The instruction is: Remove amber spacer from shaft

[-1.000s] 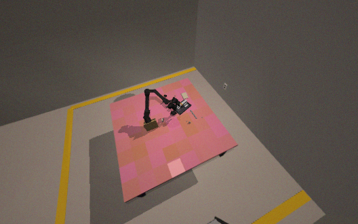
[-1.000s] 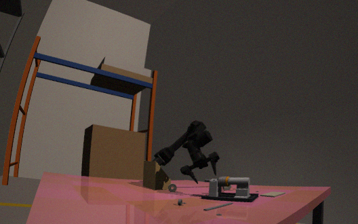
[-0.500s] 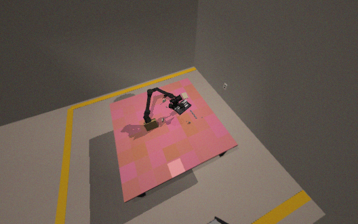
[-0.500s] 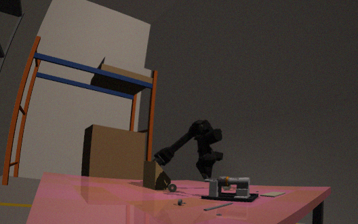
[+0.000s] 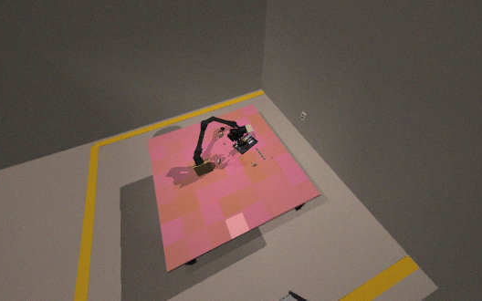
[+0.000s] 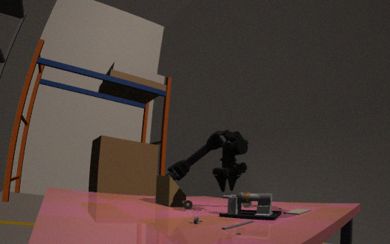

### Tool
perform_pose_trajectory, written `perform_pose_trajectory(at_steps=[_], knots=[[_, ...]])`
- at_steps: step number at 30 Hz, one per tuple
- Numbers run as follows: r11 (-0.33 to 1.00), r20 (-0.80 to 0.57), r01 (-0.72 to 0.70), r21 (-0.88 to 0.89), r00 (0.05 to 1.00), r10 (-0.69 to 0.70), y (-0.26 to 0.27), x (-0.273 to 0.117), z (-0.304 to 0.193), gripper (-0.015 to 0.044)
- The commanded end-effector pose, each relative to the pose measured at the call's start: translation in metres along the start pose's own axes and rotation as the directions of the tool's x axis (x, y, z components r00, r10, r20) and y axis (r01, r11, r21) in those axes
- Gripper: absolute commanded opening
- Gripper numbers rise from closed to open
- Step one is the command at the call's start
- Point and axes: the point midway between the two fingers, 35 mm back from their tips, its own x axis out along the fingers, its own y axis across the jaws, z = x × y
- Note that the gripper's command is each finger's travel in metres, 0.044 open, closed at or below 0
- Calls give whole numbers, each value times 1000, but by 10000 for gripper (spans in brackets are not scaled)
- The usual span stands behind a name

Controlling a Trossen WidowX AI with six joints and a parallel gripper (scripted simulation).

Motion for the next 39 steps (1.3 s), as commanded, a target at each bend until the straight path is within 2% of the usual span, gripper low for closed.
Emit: perform_pose_trajectory(at_steps=[1, 18, 39], knots=[[1000, -6, 1, 14, 1000, -1, -1, 0, 0, 440], [1000, -6, 1, 14, 1000, -1, -1, 2, 0, 440], [1000, -5, 0, 14, 1000, 0, -1, 35, 0, 440]])
